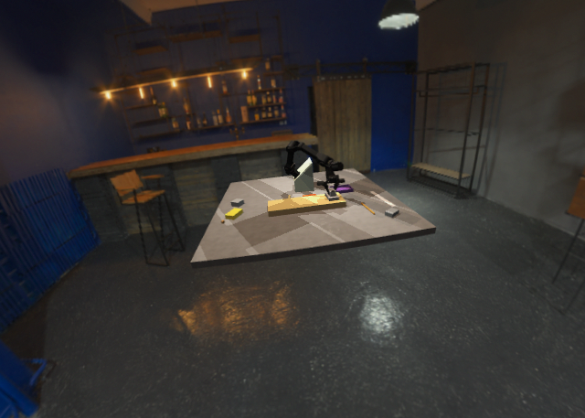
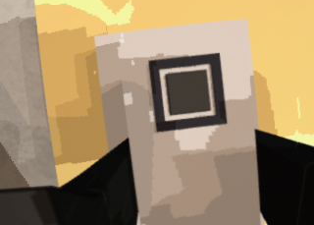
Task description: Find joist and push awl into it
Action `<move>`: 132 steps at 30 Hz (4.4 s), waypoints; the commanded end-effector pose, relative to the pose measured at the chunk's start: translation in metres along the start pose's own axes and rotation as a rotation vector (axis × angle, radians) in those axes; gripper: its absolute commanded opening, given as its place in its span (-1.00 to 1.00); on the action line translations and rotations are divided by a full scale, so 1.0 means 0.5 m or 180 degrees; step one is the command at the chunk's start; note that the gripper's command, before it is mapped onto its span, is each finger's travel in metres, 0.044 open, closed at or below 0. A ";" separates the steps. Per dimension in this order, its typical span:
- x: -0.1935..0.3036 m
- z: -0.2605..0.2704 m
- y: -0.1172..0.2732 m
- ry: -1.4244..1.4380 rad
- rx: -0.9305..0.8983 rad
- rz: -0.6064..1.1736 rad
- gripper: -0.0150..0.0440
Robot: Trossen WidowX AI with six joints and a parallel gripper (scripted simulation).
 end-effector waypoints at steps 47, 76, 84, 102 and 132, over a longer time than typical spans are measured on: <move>-0.015 -0.067 -0.002 0.0004 0.0003 0.0007 -0.49; -0.034 -0.144 -0.004 0.0008 0.0013 0.0007 -0.49; -0.040 -0.165 -0.004 0.0009 0.0016 0.0007 -0.49; -0.052 -0.213 -0.005 0.0012 0.0021 0.0007 -0.49; -0.072 -0.292 -0.005 0.0016 0.0030 0.0007 -0.49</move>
Point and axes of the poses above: the point midway between the two fingers, 35 mm back from their tips, its own y axis back along the fingers, its own z axis across the jaws, x = y × z, the point moved 9 cm from there along y, back along the fingers, and after that the axes turned 14 degrees about -y, right-handed, at the moved point
